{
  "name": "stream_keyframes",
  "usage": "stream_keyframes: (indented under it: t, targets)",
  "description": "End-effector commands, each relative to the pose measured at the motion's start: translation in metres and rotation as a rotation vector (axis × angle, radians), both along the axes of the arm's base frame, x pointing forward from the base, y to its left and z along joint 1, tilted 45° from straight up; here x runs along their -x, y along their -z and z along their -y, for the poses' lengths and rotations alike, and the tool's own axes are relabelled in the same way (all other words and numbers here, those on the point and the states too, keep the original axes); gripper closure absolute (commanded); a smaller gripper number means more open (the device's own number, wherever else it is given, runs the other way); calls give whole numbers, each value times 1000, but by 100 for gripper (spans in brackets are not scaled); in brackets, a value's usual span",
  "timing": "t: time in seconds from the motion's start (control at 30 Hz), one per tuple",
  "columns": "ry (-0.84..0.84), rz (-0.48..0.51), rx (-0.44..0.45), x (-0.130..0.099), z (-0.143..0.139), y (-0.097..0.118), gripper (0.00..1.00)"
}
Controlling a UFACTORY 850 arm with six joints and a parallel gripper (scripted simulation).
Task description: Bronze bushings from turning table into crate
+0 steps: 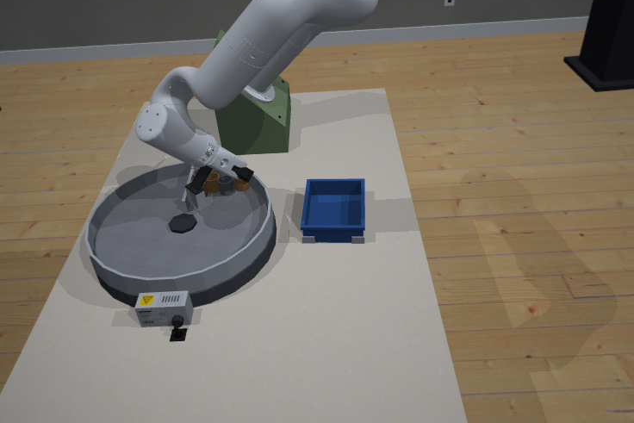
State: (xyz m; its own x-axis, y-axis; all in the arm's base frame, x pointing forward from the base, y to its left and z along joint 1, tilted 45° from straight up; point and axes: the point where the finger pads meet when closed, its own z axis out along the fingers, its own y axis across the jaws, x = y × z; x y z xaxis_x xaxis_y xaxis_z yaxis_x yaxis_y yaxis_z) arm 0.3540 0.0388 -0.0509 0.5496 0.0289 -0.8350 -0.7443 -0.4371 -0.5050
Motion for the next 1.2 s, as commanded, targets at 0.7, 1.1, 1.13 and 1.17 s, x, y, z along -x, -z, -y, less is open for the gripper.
stream_keyframes:
  t: [0.7, 1.1, 1.13, 1.17]
  targets:
    - [1, 1, 1, 0, 5, -5, 100]
    - [1, 1, 1, 3, 36, -35, 100]
    - [1, 1, 1, 3, 39, -38, 100]
    - [1, 1, 1, 3, 42, -41, 100]
